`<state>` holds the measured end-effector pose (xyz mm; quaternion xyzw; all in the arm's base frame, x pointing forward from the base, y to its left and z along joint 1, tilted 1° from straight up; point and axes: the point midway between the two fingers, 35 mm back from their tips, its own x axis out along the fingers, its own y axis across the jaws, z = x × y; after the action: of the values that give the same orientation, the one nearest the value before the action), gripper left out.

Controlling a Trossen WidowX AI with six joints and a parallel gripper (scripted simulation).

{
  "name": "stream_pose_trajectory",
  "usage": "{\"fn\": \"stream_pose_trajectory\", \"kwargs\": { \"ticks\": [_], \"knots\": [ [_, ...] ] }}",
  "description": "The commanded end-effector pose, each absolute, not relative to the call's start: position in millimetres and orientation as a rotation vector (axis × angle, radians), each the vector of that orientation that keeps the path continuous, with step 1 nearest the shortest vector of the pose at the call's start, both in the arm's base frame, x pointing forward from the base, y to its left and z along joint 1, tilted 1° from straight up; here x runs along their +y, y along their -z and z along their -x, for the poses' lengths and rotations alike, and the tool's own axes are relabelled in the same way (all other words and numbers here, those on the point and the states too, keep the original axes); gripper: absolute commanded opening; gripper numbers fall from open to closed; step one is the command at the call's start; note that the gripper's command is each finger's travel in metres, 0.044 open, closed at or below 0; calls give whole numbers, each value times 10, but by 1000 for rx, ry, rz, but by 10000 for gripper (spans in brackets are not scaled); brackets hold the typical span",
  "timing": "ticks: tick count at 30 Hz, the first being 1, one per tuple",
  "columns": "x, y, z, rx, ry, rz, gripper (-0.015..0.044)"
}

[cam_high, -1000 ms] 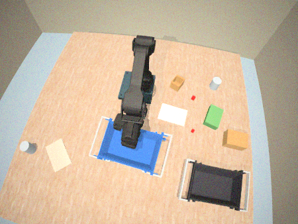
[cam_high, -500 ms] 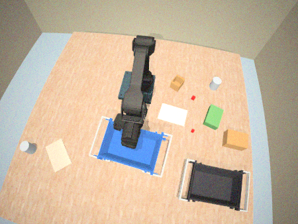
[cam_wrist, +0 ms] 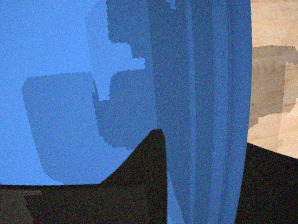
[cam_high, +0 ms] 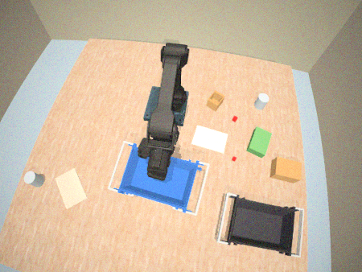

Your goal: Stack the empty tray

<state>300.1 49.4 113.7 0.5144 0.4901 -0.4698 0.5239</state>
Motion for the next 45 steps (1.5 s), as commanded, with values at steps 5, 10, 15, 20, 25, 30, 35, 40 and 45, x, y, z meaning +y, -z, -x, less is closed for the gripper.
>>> {"fn": "stream_pose_trajectory", "kwargs": {
  "ticks": [5, 10, 15, 20, 25, 30, 35, 40, 45],
  "knots": [
    [495, -1048, -2948, 1201, 1154, -1217, 0],
    [495, -1048, -2948, 1201, 1154, -1217, 0],
    [495, -1048, -2948, 1201, 1154, -1217, 0],
    [495, -1048, -2948, 1201, 1154, -1217, 0],
    [494, -1096, -2986, 1180, 1131, -1228, 0],
    [495, -985, -2939, 1198, 1151, -1218, 0],
    [496, -967, -2931, 1201, 1154, -1217, 0],
    [496, -967, -2931, 1201, 1154, -1217, 0],
    [496, -967, -2931, 1201, 1154, -1217, 0]
  ]
}}
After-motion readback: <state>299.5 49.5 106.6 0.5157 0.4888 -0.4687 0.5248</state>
